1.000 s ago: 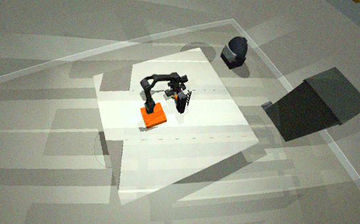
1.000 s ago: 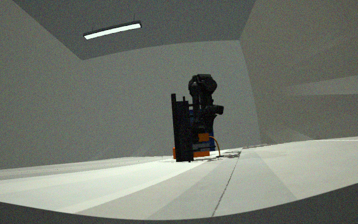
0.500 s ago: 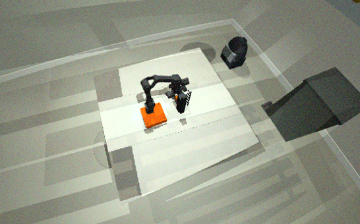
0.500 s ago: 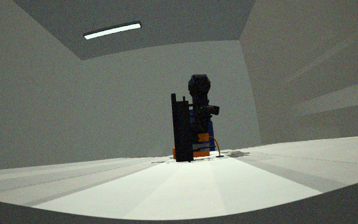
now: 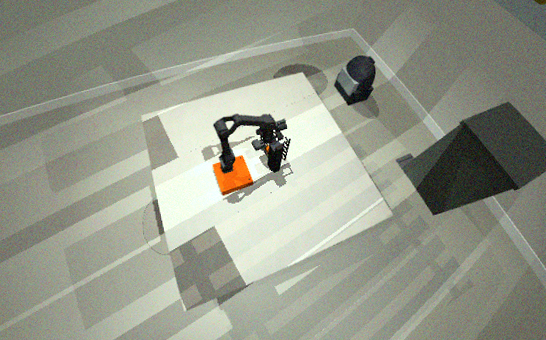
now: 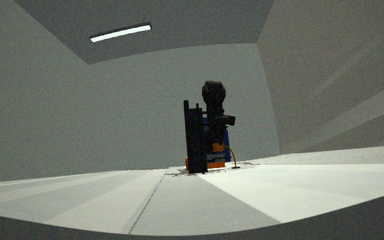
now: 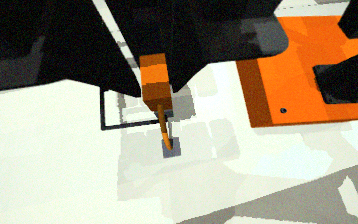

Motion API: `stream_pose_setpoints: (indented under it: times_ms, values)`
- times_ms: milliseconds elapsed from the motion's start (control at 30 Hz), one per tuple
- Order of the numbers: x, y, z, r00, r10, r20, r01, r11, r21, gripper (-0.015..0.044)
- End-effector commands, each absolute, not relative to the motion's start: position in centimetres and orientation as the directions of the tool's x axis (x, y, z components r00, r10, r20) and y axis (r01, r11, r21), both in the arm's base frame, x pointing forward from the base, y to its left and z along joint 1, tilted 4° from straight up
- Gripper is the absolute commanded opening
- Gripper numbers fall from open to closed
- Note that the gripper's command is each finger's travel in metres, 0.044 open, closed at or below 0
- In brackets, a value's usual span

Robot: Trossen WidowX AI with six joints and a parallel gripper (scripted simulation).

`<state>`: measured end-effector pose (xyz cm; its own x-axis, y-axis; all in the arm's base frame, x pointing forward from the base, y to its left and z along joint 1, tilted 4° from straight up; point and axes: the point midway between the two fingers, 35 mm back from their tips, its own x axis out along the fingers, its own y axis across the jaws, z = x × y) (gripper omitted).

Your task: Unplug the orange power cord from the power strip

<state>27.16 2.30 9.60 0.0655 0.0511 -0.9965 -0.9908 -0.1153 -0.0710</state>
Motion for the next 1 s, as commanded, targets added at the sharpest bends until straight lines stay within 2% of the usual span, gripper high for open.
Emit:
stream_pose_setpoints:
  times_ms: [0,33,300,967]
  values:
    - [27.2,2.3,9.6,0.067,0.051,-0.996,-0.991,-0.115,-0.072,0.0081]
    - [27.2,2.3,9.6,0.067,0.051,-0.996,-0.991,-0.115,-0.072,0.0055]
    - [27.2,2.3,9.6,0.067,0.051,-0.996,-0.991,-0.115,-0.072,0.0002]
    - [27.1,5.2,9.8,0.065,0.055,-0.996,-0.991,-0.117,-0.071,0.0000]
